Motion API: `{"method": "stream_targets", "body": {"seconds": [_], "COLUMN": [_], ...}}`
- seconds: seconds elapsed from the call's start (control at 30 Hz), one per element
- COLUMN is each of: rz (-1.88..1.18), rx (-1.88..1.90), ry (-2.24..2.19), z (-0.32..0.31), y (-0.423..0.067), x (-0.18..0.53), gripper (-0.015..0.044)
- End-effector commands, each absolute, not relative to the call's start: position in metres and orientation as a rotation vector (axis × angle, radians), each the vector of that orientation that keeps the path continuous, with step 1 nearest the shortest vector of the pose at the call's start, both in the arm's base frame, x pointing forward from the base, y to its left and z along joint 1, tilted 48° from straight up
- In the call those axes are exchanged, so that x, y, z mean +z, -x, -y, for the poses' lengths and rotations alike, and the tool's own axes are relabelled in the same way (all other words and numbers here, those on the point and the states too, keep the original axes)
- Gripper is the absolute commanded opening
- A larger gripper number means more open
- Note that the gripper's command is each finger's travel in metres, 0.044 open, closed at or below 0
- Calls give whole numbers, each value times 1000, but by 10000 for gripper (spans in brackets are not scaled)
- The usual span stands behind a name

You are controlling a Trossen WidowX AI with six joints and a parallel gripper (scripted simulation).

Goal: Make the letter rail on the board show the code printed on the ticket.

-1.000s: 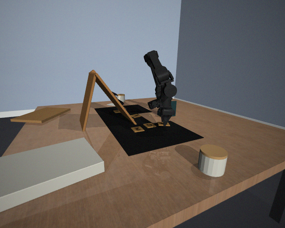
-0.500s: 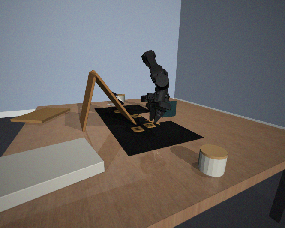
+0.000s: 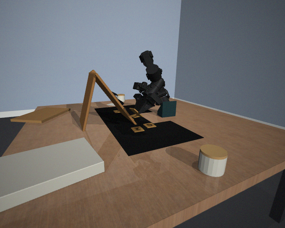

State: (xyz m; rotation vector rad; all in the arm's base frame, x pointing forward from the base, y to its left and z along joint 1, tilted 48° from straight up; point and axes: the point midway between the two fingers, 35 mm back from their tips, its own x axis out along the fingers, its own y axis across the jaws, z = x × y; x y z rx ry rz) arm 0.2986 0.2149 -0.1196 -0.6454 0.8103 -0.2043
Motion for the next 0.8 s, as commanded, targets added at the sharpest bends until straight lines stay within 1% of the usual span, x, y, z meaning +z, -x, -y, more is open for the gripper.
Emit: {"method": "stream_targets", "body": {"seconds": [0.0,0.2,0.77], "rz": [-707,-606,-603], "rx": [-199,-221,-222], "ry": [715,794,797], "z": [-218,-217,-217], "y": [-317,-334,-334], "x": [-97,-72,-71], "gripper": [0,0,0]}}
